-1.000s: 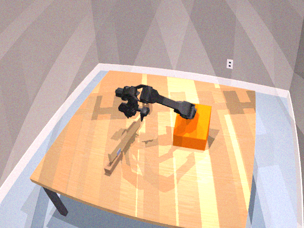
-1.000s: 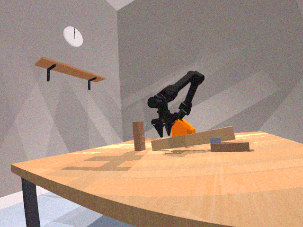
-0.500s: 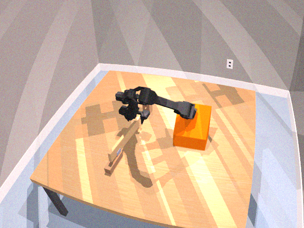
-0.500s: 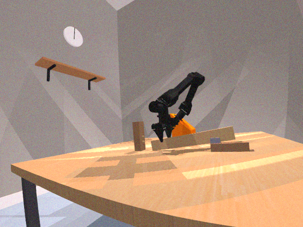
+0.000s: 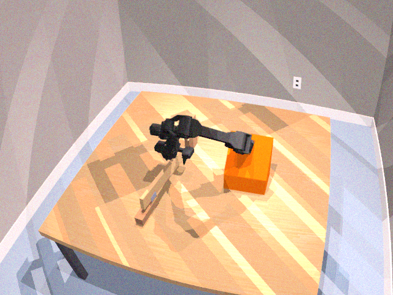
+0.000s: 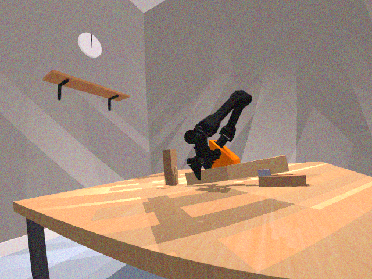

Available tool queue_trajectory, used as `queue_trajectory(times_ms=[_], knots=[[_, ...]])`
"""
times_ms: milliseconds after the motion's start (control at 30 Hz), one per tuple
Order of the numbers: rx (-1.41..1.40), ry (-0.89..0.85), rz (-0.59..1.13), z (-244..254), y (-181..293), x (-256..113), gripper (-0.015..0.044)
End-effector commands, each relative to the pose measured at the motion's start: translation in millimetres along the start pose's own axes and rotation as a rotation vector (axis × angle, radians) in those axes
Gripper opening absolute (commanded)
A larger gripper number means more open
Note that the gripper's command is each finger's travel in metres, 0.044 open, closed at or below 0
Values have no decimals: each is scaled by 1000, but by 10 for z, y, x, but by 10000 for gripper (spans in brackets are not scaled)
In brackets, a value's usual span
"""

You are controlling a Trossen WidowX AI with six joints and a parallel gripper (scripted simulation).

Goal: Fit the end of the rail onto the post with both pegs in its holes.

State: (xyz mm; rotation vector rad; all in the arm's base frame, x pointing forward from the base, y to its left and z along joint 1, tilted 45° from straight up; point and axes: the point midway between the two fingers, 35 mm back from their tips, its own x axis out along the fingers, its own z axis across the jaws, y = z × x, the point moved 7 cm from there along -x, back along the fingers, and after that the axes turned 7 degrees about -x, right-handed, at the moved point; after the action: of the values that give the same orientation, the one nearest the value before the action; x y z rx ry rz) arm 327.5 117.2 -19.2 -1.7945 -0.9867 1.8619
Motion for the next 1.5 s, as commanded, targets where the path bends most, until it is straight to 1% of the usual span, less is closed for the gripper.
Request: queue_trajectory(times_ms=[0,167,633,867,900,1467], knots=[[8,0,-4,13,2,50,440],[7,0,-8,17,-2,105,440],[7,0,-8,17,-2,105,72],[7,0,-8,17,-2,105,26],[7,0,-8,17,-2,105,0],[7,0,-7,19,6,75,0]])
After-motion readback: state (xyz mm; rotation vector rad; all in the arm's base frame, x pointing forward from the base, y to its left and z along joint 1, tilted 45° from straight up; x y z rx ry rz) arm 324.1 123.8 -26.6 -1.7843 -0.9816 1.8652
